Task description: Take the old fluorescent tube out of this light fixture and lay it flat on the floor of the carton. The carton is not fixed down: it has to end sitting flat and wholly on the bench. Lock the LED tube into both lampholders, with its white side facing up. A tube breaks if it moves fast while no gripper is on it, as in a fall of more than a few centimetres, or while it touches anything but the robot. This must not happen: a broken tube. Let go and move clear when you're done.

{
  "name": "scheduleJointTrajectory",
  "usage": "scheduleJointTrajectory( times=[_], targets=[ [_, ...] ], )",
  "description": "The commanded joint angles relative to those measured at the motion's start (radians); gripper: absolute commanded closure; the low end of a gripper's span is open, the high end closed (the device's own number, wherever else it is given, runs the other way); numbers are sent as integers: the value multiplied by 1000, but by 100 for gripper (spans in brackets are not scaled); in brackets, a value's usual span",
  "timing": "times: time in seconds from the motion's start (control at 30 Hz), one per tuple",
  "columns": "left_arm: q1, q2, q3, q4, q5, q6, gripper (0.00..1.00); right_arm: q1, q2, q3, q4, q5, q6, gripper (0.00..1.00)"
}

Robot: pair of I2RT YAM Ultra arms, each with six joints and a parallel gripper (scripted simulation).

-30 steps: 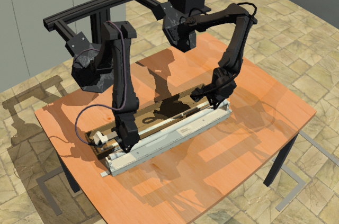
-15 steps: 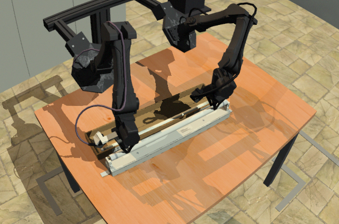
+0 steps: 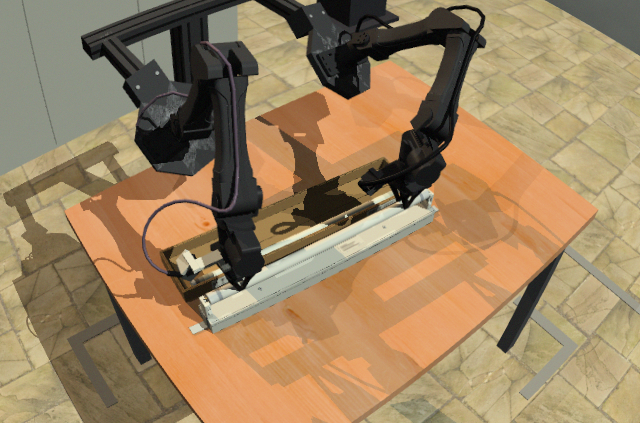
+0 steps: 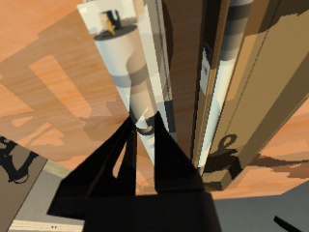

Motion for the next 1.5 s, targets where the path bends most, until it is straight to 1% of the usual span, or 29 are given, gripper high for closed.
scheduleJointTrajectory(
  times=[0.0, 0.23, 0.27, 0.37, 0.4, 0.5, 0.57, 0.63, 0.67, 0.73, 0.77, 0.83, 0.93, 1.07, 1.13, 1.2, 1.23, 1.3, 1.37, 1.4, 1.47],
  targets=[
    [-21, -32, 22, -20, 16, 13, 89, -17, -14, 27, -23, 10, 7, 89],
    [-2, 7, 27, -17, 18, 14, 89, -18, 22, 34, -20, 13, 7, 89],
    [3, 13, 26, -11, 18, 14, 89, -18, 4, 28, -20, 13, 8, 89],
    [-8, -4, 25, -17, 17, 13, 89, -17, -14, 19, -21, 13, 8, 89],
    [-3, -4, 9, 2, 18, 14, 89, -9, -5, 9, -1, 7, 6, 89],
    [-6, 8, 13, 17, 18, 16, 89, -18, 21, -4, 17, 14, 10, 89],
    [3, -2, 5, 13, 19, 17, 89, -3, 9, -18, 19, 14, 10, 89],
    [2, 12, -7, 23, 19, 18, 89, 8, 24, 9, 11, 14, 10, 89],
    [-15, 9, -10, 4, 13, 18, 89, 1, 12, 8, 10, 14, 10, 89],
    [-19, 2, -20, 21, 15, 19, 89, 3, 30, 0, 23, 15, 10, 89],
    [-14, 9, -26, 25, 14, 19, 89, 6, 22, -6, 24, 15, 10, 89],
    [-18, 7, 1, -7, 7, 19, 89, 7, -19, -4, -9, 14, 10, 89],
    [-18, -6, 1, -8, 17, 18, 89, 7, -19, -5, -9, 14, 10, 89],
    [-8, 4, -6, 15, 16, 19, 89, 2, -4, -21, 26, 15, 11, 89],
    [2, 13, -13, 28, 16, 19, 89, 6, 11, 1, 15, 15, 11, 89],
    [0, 9, -21, 29, 16, 20, 89, 10, 32, -5, 29, 15, 11, 89],
    [-2, 8, -25, 12, 17, 21, 89, 13, 22, -9, 29, 15, 11, 89],
    [6, 14, -4, 29, 17, 22, 89, 2, 8, -14, 23, 15, 11, 89],
    [4, 11, -12, 28, 18, 23, 89, 7, 35, -26, 32, 16, 11, 89],
    [2, 14, -16, 15, 18, 24, 89, 10, 29, -4, 25, 16, 12, 89],
    [-2, -2, -15, 1, 17, 23, 89, 10, 7, 6, 2, 15, 11, 89]
  ],
)
